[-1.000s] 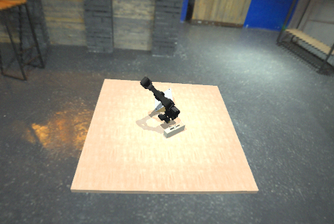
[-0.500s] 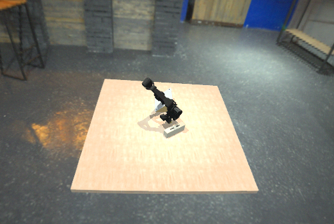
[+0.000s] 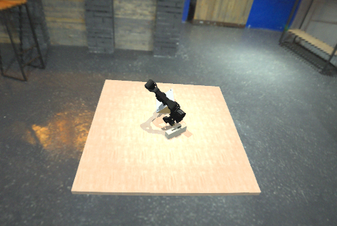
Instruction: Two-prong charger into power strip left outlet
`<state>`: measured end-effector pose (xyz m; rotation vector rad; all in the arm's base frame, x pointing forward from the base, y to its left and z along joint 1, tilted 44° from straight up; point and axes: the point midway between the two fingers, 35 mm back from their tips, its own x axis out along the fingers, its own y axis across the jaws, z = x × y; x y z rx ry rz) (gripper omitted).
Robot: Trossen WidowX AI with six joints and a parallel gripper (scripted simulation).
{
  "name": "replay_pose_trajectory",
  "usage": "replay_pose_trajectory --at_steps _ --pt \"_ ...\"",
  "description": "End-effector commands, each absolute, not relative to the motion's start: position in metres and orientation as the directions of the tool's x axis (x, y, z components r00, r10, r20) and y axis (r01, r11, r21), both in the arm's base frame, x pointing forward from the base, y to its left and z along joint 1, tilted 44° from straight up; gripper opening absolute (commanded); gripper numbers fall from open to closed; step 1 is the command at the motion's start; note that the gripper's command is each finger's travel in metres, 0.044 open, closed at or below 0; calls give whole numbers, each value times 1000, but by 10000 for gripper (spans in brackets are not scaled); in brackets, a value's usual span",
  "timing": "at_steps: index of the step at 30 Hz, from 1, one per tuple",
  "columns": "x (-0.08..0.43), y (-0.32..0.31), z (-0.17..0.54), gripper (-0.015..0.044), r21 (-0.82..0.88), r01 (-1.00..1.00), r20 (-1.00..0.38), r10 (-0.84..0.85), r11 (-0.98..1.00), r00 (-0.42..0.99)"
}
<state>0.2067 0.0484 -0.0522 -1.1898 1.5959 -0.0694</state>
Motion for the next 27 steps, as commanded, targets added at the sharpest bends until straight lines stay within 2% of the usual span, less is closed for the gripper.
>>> replay_pose_trajectory --at_steps 1,27 --pt "211 54 -55 0 -584 -638 -706 -702 501 95" --pt "222 65 -65 0 -587 -634 -705 -702 504 95"
